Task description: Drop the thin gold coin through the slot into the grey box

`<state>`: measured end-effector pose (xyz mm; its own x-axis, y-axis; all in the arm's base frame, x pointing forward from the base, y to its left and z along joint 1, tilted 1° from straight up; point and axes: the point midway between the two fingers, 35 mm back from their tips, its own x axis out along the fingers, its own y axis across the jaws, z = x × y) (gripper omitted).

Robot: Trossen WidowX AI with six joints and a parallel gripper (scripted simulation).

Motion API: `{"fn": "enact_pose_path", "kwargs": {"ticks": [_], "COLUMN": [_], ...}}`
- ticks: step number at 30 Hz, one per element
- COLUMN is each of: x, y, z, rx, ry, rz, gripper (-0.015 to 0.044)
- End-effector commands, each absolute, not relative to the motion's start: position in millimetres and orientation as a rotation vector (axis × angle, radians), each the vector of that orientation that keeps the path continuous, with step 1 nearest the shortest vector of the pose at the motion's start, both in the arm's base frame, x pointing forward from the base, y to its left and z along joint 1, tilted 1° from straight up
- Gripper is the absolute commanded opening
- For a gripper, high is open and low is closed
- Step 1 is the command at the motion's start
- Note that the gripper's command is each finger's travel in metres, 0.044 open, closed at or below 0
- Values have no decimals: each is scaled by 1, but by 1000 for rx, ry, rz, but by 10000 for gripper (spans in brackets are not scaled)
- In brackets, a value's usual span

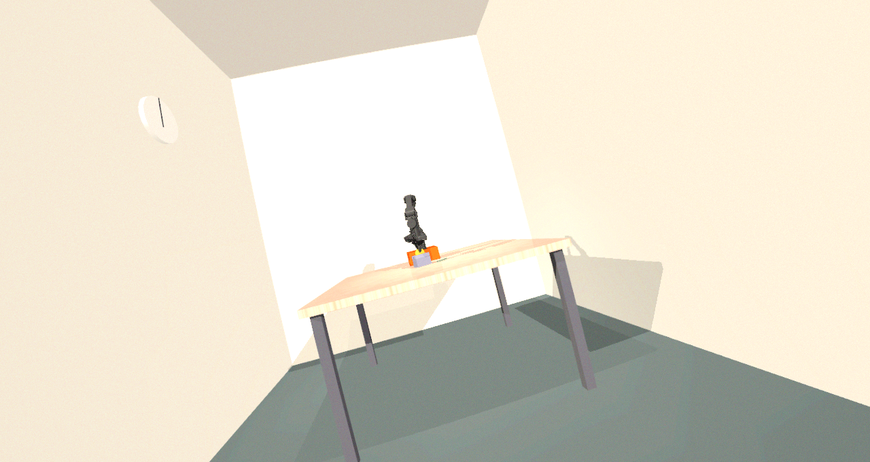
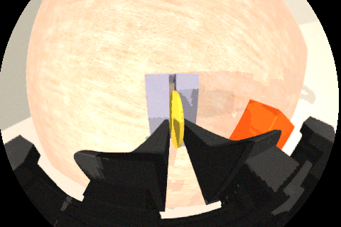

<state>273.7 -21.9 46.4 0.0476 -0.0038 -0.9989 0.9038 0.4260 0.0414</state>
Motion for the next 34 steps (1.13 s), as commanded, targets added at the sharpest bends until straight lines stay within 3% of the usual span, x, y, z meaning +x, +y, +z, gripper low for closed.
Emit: {"fn": "enact_pose_path", "kwargs": {"ticks": [1,10,21,34], "x": [274,274,271,266], "y": [-22,-22,-22,-21], "z": [47,47,86,109], "rx": [891,891,891,891], "ry": [1343,1343,1345,1346], "rz": [-856,-856,-857,-858], "gripper": [157,161,440,440]}}
